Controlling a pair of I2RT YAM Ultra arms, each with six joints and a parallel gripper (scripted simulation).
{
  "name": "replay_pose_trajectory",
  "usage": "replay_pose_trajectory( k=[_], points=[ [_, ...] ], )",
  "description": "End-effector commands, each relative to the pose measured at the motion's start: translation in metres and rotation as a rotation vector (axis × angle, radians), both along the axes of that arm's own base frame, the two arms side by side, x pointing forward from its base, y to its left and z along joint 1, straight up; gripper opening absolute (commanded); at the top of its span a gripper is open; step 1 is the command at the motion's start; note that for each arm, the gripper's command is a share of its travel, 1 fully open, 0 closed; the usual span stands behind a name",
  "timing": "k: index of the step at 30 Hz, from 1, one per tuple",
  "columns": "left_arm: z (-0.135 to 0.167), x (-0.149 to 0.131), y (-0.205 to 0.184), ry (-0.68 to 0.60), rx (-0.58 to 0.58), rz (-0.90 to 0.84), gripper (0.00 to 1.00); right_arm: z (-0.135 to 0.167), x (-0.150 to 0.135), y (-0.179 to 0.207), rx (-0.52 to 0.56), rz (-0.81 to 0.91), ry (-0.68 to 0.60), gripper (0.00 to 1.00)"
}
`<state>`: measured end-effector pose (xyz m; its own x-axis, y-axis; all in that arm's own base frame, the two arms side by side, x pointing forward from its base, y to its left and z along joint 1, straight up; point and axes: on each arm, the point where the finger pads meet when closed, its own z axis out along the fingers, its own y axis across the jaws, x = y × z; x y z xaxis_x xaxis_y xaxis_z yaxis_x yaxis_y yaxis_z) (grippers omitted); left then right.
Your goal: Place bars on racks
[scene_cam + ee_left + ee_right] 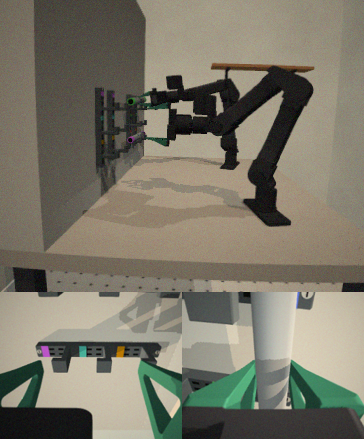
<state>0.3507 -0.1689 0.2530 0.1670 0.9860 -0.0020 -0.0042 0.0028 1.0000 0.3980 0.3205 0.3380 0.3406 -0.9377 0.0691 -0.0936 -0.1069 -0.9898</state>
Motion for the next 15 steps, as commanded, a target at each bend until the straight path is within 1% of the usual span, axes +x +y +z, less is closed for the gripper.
replay_pose_trajectory(
  k=[1, 15],
  points=[
    [-0.0044, -0.0016, -0.0019, 0.004, 0.003, -0.003, 1.0, 0.0592, -0.0033, -0.0068, 0.107, -0.004, -0.094, 0.0],
    [-0.0044, -0.0016, -0.0019, 0.004, 0.003, -0.003, 1.0, 0.0597, -0.0043, -0.0063, 0.107, -0.004, -0.094, 0.0]
  ],
)
